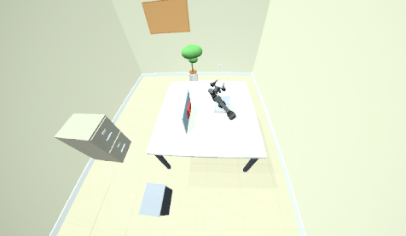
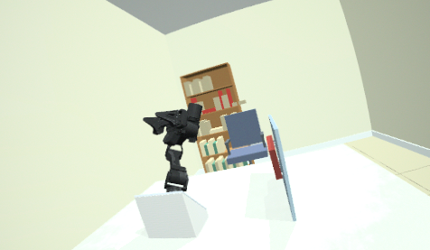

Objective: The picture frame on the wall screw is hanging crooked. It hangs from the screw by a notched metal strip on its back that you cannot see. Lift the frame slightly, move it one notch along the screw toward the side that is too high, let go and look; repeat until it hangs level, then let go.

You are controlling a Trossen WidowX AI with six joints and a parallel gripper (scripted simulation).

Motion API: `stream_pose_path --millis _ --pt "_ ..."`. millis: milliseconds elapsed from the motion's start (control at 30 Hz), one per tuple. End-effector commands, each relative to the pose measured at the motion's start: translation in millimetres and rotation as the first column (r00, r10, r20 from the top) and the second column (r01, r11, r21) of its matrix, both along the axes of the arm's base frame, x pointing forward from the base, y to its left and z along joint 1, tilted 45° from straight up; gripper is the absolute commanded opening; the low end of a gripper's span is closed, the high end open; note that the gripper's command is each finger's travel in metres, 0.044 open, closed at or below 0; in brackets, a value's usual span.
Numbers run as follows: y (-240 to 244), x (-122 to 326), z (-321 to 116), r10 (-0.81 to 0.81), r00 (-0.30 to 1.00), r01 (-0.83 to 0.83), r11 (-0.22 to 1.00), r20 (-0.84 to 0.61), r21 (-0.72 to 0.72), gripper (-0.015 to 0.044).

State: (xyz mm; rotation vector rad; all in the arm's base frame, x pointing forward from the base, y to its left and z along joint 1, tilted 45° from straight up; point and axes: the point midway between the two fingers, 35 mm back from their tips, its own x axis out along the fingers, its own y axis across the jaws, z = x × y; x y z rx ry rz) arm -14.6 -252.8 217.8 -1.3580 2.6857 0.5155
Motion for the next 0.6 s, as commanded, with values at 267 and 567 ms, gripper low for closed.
stream_pose_path --millis 267,567 --pt "-3.4 41.3 -4.9 0.177 0.745 0.091 0.928 0.643 -0.361 0.026" --pt "4.9 98.1 -12.9 0.341 -0.074 0.371 0.882 0.937 -0.292 0.026"
